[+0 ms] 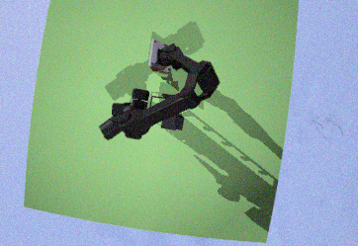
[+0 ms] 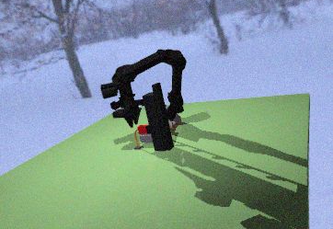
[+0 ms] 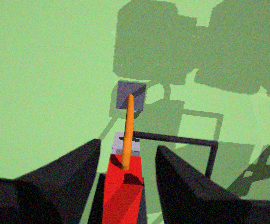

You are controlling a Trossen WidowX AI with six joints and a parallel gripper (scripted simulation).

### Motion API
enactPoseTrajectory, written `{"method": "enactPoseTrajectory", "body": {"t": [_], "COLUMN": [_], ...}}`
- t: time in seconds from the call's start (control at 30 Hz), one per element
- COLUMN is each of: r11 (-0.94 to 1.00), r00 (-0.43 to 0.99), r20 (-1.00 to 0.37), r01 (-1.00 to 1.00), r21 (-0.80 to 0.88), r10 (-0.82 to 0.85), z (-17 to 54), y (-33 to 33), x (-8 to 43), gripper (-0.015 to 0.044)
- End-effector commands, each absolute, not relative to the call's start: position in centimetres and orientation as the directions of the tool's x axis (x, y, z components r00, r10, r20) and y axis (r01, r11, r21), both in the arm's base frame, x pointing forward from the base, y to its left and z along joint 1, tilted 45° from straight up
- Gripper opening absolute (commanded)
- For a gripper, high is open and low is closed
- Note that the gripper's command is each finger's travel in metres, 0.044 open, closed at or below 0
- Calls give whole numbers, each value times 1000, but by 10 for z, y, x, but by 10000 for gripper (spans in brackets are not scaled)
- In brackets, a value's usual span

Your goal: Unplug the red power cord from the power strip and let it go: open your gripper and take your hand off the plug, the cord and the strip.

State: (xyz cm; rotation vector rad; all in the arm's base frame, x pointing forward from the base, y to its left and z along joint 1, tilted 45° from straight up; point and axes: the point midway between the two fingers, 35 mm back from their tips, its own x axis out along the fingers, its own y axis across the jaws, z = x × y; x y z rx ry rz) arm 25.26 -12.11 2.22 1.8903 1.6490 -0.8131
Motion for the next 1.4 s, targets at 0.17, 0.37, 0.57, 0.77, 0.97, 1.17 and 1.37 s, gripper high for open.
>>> {"method": "enactPoseTrajectory", "body": {"t": [0.17,0.37,0.57,0.77,0.97,1.17,1.37], "r11": [-139,-139,-139,-139,-139,-139,-138], "r00": [86,86,86,86,86,86,85], "r20": [-713,-712,-711,-711,-711,-711,-713], "r01": [990,990,990,990,990,990,990], "r21": [-17,-17,-17,-17,-17,-17,-16], "r10": [696,697,698,698,698,698,696], "z": [33,40,46,48,45,39,40], "y": [-109,-102,-95,-93,-90,-85,-87], "x": [255,257,257,258,258,259,258], "gripper": [160,160,160,160,160,160,108]}}
